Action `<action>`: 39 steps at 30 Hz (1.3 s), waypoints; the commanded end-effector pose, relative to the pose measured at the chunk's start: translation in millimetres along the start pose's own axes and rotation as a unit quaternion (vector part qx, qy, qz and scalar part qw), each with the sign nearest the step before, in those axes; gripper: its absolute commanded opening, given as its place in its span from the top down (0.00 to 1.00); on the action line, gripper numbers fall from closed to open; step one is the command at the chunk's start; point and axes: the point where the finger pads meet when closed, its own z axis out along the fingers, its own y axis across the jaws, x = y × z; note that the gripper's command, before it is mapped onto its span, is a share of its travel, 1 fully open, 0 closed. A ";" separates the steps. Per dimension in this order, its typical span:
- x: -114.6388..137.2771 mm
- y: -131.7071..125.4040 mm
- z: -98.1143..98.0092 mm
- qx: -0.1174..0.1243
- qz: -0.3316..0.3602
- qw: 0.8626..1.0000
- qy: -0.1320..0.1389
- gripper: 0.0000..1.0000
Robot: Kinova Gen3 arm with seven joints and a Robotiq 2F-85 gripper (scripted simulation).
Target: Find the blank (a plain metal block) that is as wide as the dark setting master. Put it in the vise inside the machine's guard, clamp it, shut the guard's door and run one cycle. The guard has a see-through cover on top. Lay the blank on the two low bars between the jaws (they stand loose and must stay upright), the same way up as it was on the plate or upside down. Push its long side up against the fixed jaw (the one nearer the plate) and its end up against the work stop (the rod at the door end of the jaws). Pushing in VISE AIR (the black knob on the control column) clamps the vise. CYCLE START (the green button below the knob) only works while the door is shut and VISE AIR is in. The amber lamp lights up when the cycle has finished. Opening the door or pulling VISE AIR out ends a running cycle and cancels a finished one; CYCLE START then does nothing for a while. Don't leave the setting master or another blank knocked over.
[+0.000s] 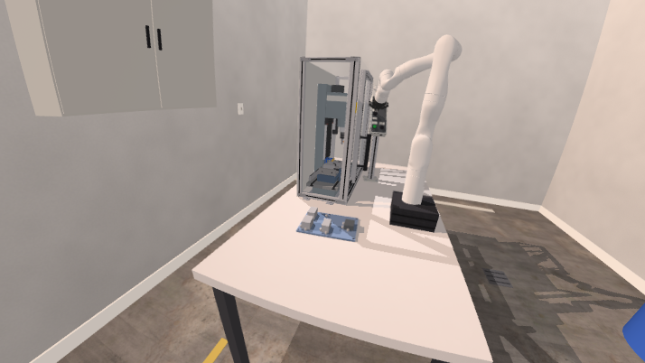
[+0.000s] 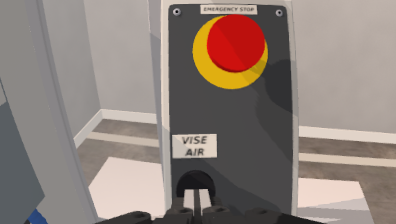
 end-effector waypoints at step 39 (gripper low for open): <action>0.6 -0.1 11.8 0.000 0.000 1.000 0.001 0.90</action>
